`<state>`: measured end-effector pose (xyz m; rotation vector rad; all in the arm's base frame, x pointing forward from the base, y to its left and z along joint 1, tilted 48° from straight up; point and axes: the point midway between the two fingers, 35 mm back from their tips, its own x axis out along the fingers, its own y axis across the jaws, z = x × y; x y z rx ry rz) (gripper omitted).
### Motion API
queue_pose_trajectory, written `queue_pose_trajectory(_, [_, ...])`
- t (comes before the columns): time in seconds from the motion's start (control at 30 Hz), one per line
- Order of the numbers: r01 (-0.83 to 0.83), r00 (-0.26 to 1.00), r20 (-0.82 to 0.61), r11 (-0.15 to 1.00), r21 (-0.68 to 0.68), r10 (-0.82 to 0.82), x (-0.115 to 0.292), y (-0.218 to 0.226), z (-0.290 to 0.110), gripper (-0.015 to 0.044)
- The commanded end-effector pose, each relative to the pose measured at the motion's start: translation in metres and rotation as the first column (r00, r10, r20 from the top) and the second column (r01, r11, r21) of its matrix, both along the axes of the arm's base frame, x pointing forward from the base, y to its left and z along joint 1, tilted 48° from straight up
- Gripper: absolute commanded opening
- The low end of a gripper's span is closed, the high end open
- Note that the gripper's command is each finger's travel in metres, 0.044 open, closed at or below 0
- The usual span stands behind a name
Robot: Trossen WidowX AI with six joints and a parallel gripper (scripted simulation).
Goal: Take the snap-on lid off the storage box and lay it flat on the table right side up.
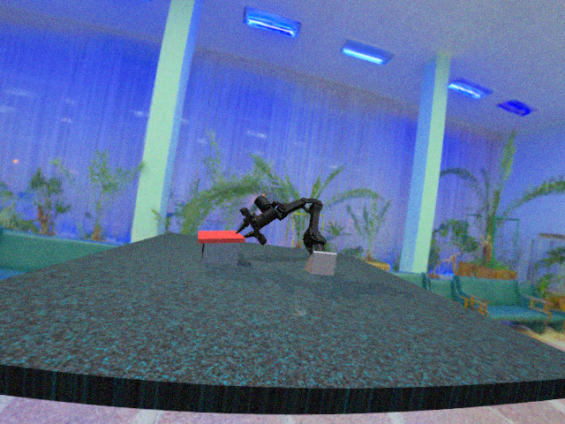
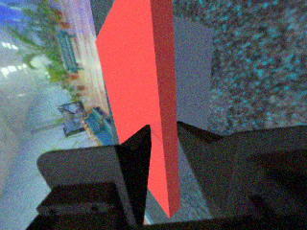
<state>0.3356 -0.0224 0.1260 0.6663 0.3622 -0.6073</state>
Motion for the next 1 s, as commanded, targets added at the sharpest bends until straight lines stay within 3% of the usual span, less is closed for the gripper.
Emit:
queue_pose_trajectory(0.0, [-0.001, 1.0, -0.001, 1.0, 0.0, 0.001, 0.001, 0.0, 0.0, 0.0])
queue_pose_trajectory(0.97, [0.002, 1.0, -0.005, 1.0, 0.0, -0.002, 0.003, 0.012, 0.011, 0.0])
